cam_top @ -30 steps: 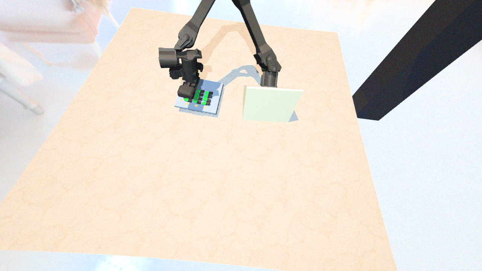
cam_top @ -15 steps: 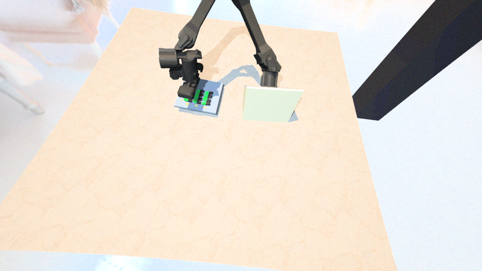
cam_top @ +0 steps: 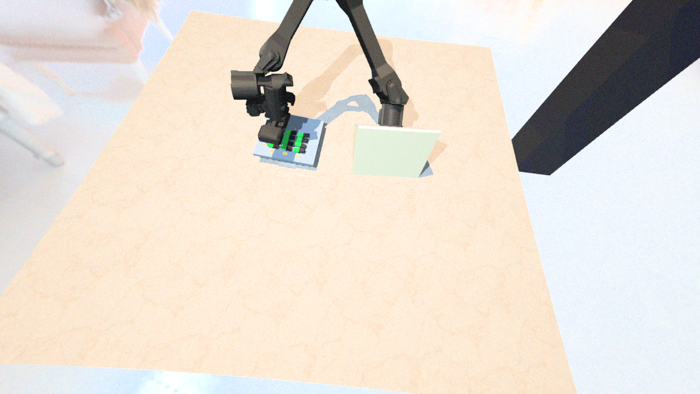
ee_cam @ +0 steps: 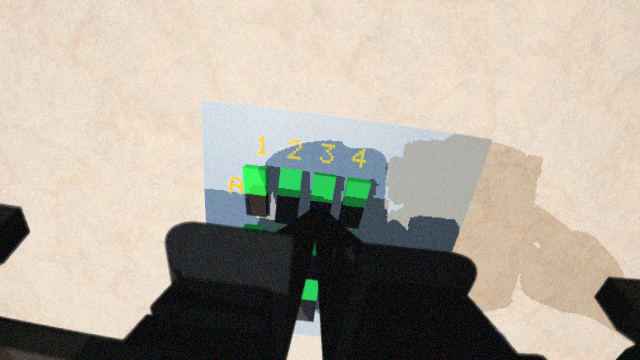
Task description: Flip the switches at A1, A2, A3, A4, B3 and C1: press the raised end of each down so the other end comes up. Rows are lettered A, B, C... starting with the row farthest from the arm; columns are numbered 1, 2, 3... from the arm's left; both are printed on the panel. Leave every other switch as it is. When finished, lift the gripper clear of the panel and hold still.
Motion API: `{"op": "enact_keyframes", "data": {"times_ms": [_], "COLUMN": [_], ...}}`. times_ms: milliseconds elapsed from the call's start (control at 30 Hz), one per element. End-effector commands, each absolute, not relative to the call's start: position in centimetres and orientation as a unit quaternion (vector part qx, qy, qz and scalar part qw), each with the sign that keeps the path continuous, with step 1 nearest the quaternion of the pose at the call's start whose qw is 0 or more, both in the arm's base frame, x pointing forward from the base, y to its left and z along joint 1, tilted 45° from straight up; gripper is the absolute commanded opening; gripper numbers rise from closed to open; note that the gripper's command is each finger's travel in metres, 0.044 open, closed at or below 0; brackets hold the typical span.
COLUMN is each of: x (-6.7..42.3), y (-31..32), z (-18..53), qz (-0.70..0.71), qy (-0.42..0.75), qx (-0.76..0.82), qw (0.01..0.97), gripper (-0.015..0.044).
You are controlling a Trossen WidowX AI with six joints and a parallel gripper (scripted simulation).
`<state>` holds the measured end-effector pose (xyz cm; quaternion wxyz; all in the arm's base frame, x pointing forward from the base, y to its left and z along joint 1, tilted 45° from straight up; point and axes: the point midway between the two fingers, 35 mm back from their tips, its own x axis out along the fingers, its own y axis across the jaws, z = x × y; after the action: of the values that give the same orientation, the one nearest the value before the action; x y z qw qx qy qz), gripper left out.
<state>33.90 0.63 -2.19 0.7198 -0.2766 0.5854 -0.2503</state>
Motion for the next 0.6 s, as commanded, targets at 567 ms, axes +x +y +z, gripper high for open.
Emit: {"op": "enact_keyframes", "data": {"times_ms": [567], "x": [34.7], "y": [3.7], "z": [4.1], "qz": [-0.254], "qy": [0.594], "qx": [-0.276], "qw": [0.712], "gripper": [0.0000]}}
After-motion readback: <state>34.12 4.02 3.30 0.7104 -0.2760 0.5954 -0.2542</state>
